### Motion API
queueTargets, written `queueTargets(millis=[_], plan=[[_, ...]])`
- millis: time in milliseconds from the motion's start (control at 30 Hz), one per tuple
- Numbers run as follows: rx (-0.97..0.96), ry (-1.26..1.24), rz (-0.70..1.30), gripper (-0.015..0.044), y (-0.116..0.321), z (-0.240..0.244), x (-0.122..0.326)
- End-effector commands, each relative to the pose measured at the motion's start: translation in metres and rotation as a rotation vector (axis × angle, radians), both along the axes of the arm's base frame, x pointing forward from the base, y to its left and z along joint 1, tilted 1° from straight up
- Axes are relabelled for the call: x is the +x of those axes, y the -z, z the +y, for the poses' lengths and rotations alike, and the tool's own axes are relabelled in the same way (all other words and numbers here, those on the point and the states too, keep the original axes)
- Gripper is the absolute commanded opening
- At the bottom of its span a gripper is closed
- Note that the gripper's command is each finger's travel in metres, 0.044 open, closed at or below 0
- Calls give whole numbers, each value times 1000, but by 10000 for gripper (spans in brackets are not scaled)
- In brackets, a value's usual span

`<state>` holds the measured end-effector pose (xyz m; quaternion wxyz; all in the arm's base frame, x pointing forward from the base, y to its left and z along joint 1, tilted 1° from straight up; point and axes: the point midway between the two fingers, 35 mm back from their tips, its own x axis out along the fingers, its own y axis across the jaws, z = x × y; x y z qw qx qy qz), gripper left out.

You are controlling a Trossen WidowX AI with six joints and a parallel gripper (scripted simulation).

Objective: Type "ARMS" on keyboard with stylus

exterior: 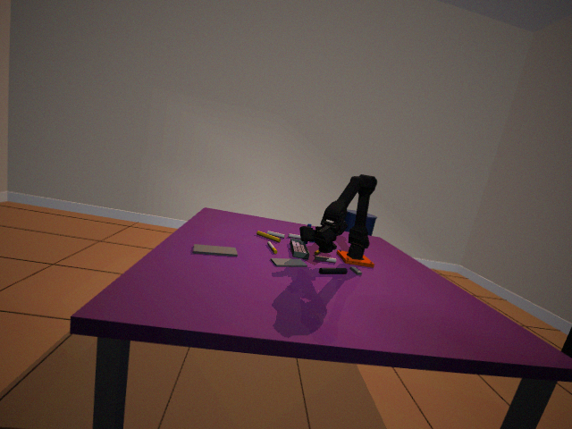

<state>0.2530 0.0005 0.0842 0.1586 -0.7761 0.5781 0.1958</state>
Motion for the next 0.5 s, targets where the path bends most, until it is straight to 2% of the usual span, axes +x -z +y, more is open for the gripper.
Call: queueTargets(millis=[0, 467], plan=[[5, 4, -1, 81, 3, 0, -1], [5, 4, -1, 81, 7, 0, 0]])
